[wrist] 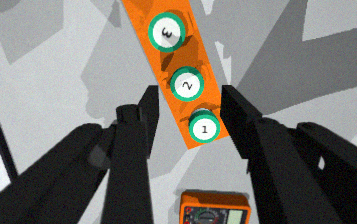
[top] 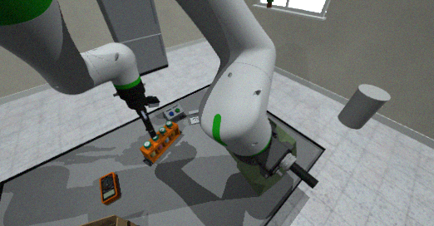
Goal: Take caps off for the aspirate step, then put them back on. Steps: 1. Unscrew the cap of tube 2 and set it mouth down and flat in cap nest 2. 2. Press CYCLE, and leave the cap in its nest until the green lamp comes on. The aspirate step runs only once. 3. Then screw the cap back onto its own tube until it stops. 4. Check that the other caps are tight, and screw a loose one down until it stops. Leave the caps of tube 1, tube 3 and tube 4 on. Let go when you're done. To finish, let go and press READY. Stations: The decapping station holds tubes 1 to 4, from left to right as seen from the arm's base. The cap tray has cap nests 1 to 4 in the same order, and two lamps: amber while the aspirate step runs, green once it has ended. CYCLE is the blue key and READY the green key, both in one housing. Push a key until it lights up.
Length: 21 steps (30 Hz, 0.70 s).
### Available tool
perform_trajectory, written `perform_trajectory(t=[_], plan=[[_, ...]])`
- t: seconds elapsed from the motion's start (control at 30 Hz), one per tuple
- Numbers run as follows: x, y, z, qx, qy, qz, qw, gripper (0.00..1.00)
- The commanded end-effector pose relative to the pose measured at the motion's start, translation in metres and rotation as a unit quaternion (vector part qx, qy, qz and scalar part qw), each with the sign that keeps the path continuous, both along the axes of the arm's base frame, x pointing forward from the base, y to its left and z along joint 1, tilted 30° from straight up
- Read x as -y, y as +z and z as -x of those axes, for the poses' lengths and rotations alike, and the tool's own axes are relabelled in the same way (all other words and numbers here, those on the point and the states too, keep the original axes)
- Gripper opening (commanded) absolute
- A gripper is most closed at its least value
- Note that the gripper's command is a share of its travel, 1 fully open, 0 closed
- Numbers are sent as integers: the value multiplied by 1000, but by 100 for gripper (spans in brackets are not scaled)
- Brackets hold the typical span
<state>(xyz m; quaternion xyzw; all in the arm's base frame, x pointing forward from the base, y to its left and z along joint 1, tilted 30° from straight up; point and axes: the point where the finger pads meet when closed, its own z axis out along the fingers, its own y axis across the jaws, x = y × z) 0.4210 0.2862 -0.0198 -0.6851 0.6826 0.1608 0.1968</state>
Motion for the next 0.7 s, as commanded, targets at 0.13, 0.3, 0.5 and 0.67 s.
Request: perform_trajectory(t=[0.13,0.3,0.5,0.67], plan=[[-38,20,18,113,202,10,973,41],[-38,20,18,150,268,14,951,41],[-41,15,18,150,268,14,951,41],[-45,7,18,150,268,14,951,41]])
